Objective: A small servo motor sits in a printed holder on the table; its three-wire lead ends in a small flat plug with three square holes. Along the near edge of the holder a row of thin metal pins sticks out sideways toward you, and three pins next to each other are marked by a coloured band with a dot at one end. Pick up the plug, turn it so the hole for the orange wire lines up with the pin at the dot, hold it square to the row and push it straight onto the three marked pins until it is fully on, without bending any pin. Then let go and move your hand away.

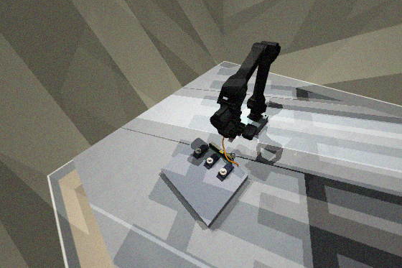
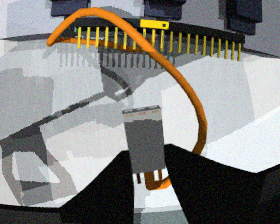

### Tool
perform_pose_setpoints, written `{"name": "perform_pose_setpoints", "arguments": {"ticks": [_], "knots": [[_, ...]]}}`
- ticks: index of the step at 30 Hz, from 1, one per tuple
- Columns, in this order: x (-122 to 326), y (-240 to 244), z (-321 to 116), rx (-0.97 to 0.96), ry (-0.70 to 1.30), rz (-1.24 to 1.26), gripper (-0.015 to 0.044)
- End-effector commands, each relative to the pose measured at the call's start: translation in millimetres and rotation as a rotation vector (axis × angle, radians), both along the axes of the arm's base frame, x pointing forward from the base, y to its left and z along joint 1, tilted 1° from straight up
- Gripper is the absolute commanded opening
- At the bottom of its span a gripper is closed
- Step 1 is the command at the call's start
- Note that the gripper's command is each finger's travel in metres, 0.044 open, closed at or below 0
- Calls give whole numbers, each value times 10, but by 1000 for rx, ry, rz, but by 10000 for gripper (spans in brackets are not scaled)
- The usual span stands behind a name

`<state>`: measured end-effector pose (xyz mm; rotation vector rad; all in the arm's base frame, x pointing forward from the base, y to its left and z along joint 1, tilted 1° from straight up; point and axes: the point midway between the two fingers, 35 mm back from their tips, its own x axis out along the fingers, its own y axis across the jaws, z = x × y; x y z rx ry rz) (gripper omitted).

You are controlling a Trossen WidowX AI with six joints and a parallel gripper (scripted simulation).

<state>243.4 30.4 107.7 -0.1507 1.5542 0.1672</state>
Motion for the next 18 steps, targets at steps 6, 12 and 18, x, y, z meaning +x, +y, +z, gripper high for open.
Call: {"name": "perform_pose_setpoints", "arguments": {"ticks": [6,12,18], "knots": [[-64,-45,-141,1,4,-138,0],[-84,-52,-404,1,4,-171,0],[-50,-52,-428,1,4,-175,0]]}}
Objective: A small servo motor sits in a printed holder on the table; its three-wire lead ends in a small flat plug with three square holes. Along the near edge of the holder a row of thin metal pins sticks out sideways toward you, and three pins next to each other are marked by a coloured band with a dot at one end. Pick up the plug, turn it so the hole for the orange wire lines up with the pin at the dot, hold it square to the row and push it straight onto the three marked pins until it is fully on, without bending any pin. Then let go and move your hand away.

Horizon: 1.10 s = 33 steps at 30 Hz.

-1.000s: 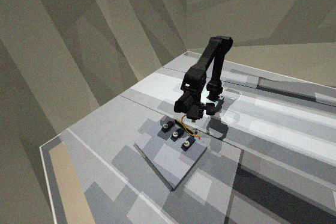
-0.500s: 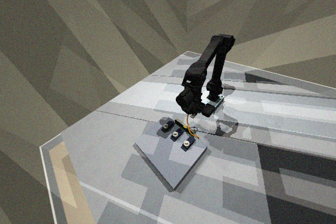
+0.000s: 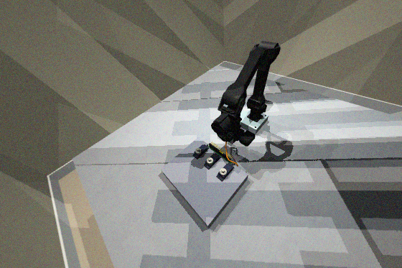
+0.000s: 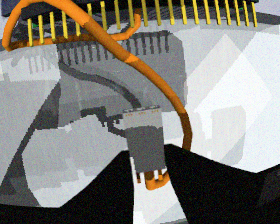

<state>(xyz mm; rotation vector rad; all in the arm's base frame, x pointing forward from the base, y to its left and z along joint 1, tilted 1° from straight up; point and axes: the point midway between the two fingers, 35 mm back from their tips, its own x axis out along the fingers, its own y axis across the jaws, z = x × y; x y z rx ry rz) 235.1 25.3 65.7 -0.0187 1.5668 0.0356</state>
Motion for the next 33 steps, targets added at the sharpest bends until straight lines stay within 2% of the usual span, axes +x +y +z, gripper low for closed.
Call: {"name": "perform_pose_setpoints", "arguments": {"ticks": [1,9,33], "knots": [[59,-1,-4,0,-4,-7,0],[329,-5,30,0,-6,-7,0],[468,3,24,0,-7,-7,0]]}}
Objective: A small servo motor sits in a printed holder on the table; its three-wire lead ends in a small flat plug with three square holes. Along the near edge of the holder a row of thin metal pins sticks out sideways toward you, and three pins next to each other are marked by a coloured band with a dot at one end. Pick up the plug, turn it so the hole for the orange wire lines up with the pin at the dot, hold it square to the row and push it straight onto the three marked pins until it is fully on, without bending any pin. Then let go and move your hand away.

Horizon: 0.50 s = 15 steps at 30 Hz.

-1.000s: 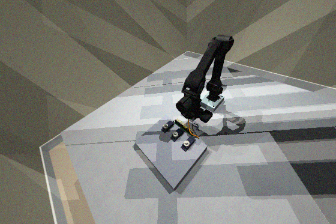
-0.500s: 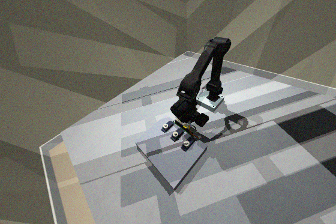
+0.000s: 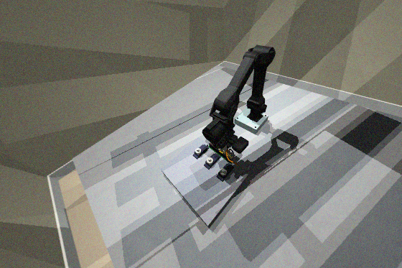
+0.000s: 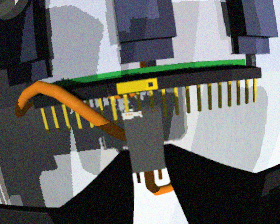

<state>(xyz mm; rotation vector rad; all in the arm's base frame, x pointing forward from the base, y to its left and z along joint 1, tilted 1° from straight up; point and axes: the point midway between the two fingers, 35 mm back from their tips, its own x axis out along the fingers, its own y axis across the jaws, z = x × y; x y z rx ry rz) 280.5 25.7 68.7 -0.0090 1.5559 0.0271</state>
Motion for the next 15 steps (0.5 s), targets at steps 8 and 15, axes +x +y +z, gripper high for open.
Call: {"name": "perform_pose_setpoints", "arguments": {"ticks": [8,15], "knots": [[66,4,-13,-1,3,4,0],[101,9,-25,-1,3,4,26]]}}
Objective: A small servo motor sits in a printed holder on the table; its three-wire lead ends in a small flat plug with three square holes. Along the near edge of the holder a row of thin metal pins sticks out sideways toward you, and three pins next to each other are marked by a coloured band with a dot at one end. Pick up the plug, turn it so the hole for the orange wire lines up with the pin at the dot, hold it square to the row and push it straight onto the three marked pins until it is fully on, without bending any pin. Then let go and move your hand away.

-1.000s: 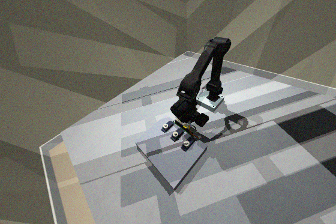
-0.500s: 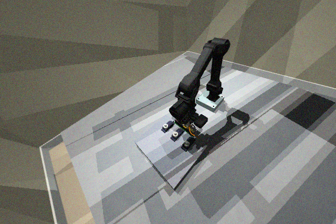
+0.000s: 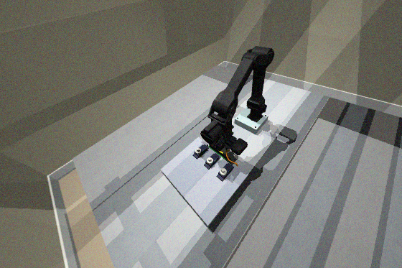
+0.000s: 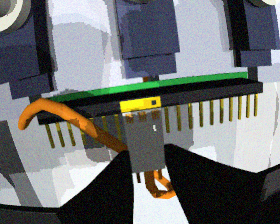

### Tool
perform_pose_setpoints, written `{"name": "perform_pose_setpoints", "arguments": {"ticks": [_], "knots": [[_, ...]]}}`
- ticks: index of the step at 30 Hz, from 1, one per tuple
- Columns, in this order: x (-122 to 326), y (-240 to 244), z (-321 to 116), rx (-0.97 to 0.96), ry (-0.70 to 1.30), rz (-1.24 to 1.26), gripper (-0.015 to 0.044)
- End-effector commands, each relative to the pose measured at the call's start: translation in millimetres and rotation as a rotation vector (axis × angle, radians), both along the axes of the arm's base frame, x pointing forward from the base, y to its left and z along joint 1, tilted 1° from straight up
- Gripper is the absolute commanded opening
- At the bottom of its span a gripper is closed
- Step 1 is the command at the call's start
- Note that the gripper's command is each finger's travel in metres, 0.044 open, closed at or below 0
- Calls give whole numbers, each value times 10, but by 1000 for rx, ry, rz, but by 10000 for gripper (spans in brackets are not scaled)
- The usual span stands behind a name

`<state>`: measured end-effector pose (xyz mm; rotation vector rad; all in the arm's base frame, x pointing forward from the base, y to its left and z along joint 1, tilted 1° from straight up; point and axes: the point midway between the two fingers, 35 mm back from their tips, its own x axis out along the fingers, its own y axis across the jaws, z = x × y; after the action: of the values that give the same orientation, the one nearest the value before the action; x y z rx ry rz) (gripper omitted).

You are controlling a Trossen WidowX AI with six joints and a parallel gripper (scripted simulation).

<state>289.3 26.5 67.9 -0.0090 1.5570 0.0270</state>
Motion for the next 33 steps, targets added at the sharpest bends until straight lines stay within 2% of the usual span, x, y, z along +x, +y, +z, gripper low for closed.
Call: {"name": "perform_pose_setpoints", "arguments": {"ticks": [1,8,16,33], "knots": [[10,1,-24,-1,2,4,53],[12,1,0,-1,2,4,236],[4,-5,577,-1,2,4,440],[4,-5,577,-1,2,4,440]]}}
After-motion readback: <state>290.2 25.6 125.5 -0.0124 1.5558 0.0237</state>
